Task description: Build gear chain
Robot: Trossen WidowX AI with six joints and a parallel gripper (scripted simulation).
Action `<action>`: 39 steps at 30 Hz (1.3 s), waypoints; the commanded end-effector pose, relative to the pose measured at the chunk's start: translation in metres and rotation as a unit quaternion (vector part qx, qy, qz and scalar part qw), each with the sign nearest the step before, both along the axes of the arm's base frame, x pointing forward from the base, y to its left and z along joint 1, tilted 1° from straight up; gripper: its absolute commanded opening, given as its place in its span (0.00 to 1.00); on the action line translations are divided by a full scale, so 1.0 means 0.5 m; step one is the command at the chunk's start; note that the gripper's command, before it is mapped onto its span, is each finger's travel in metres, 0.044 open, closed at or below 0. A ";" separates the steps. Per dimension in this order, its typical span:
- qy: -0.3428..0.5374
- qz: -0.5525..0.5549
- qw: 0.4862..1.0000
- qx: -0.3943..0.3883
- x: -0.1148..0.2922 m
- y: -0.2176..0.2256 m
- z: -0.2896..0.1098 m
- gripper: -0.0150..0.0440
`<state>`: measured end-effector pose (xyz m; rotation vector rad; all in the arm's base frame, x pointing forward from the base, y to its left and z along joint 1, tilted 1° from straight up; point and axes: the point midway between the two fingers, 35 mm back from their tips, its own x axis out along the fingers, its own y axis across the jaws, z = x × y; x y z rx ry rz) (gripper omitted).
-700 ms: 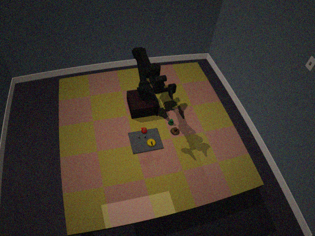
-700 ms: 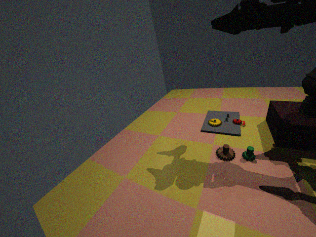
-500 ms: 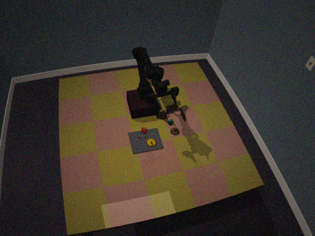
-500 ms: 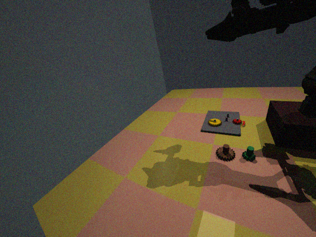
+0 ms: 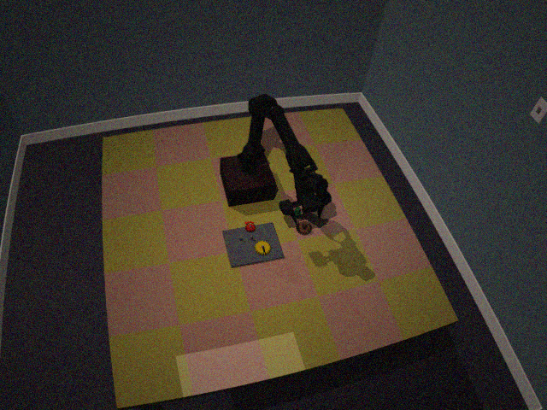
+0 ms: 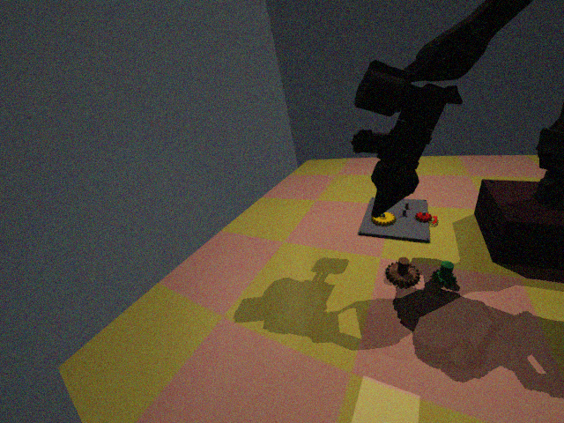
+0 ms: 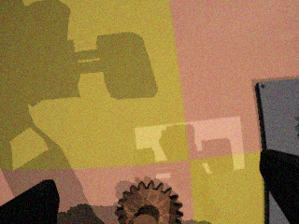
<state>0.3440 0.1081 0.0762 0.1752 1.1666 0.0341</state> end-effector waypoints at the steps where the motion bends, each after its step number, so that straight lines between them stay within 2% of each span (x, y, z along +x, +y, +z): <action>1: 0.114 -0.002 0.993 -0.026 -0.046 0.032 -0.079 1.00; 4: 0.176 -0.015 0.983 -0.040 -0.073 0.054 -0.119 1.00; 7: 0.200 -0.021 0.978 -0.046 -0.083 0.067 -0.134 1.00; 39: 0.200 -0.021 0.978 -0.046 -0.082 0.074 -0.219 1.00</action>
